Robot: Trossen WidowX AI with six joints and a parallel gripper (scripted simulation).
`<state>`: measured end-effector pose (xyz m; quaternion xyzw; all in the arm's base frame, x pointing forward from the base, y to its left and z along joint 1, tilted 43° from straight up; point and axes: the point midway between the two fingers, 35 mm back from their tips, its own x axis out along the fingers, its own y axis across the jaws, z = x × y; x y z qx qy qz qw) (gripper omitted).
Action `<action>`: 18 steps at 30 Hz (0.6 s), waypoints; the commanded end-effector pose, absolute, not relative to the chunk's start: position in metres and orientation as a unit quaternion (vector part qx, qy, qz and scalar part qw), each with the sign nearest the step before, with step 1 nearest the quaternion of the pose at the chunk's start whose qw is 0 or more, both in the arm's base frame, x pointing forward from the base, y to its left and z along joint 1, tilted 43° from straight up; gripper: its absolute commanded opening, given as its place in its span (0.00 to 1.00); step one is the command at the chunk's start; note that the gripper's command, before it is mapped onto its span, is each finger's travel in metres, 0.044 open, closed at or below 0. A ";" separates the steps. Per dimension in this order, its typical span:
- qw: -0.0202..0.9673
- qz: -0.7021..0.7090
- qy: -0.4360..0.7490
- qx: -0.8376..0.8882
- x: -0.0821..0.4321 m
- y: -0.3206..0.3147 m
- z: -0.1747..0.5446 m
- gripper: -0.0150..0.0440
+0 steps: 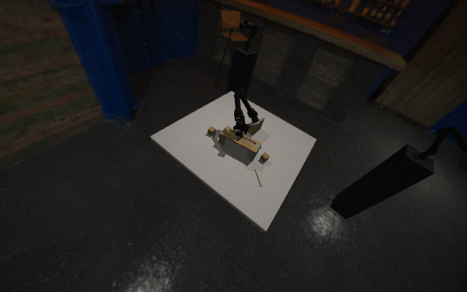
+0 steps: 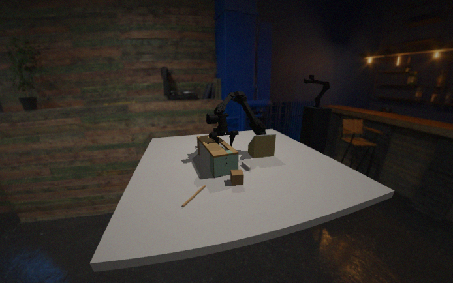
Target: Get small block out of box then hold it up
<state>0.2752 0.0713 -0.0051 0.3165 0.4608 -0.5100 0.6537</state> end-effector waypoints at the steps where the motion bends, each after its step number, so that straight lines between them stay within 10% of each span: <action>1: 0.649 -0.515 0.465 0.312 0.268 0.077 -0.017 0.93; 18: 0.648 -0.515 0.466 0.313 0.258 0.106 -0.043 0.93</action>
